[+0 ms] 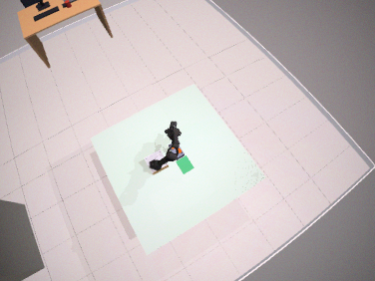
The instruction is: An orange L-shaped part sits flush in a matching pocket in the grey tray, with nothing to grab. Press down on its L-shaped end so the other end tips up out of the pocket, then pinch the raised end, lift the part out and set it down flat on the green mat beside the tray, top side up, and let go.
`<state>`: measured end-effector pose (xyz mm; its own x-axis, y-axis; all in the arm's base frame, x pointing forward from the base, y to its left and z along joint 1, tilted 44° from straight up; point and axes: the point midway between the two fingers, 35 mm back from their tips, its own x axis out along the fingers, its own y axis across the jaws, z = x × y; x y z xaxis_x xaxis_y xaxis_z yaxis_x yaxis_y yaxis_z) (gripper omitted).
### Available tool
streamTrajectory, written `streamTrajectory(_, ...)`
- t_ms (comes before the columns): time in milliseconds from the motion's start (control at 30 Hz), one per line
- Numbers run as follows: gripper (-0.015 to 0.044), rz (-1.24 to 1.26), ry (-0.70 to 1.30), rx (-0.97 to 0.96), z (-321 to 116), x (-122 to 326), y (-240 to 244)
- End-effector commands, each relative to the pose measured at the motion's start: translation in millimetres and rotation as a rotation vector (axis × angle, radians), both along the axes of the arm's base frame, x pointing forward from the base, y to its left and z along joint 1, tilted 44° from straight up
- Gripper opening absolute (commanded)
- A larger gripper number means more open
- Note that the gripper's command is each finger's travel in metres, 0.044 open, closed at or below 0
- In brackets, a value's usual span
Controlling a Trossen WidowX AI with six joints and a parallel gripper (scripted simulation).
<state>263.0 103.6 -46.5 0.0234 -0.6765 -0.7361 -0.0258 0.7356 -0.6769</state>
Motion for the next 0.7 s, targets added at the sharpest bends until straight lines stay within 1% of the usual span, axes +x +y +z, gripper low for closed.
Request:
streamTrajectory(0, 0.018, -0.008, 0.005, -0.002, 4.6, -2.3, 2.7)
streamTrajectory(667, 0.018, -0.004, 0.009, -0.006, 1.9, -2.2, -0.1)
